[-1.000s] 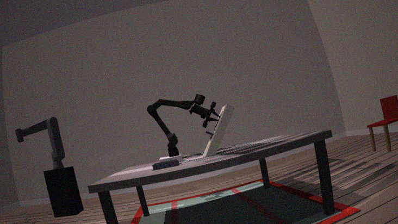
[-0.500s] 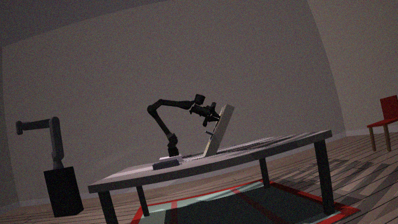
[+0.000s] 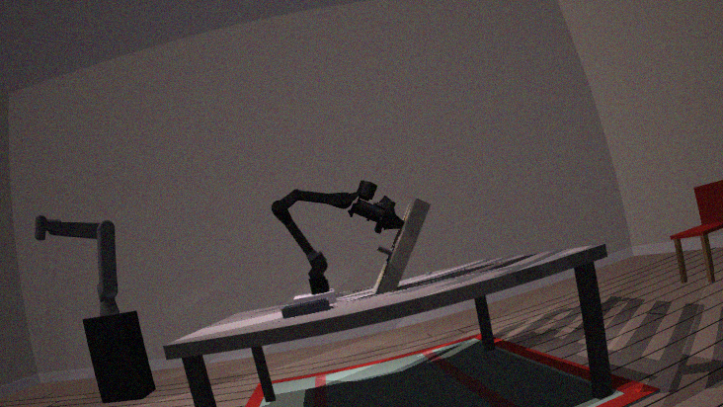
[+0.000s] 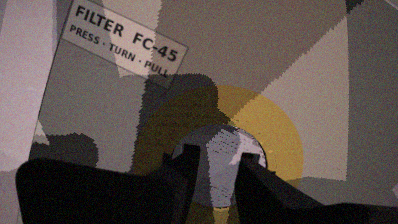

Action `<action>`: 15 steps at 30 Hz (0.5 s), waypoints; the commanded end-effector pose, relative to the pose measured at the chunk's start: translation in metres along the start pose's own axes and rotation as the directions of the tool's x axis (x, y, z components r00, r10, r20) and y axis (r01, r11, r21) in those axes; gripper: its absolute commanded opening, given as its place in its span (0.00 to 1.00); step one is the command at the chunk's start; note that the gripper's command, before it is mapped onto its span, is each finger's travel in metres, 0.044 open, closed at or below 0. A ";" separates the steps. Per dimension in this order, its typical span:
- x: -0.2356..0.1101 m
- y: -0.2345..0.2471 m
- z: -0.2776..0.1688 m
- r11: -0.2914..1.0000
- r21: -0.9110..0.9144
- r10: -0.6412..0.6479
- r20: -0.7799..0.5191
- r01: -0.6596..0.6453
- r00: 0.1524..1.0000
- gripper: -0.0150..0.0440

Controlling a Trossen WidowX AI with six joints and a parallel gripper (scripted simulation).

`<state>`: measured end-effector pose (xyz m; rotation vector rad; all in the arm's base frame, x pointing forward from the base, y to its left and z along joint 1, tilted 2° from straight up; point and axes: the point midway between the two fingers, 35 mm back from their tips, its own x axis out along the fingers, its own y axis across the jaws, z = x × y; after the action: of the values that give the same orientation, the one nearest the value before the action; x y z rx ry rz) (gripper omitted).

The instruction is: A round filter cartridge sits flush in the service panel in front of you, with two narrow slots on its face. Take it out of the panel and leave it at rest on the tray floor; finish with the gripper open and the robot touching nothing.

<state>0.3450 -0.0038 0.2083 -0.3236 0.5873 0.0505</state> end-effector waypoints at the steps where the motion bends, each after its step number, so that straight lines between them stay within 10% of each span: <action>1: 0.007 0.000 0.000 0.984 0.176 0.001 -0.002 0.000 1.000 0.25; 15: -0.035 0.000 0.003 0.994 0.107 0.002 -0.004 -0.001 1.000 0.25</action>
<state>0.3342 -0.0033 0.2165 -0.2080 0.5992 0.0138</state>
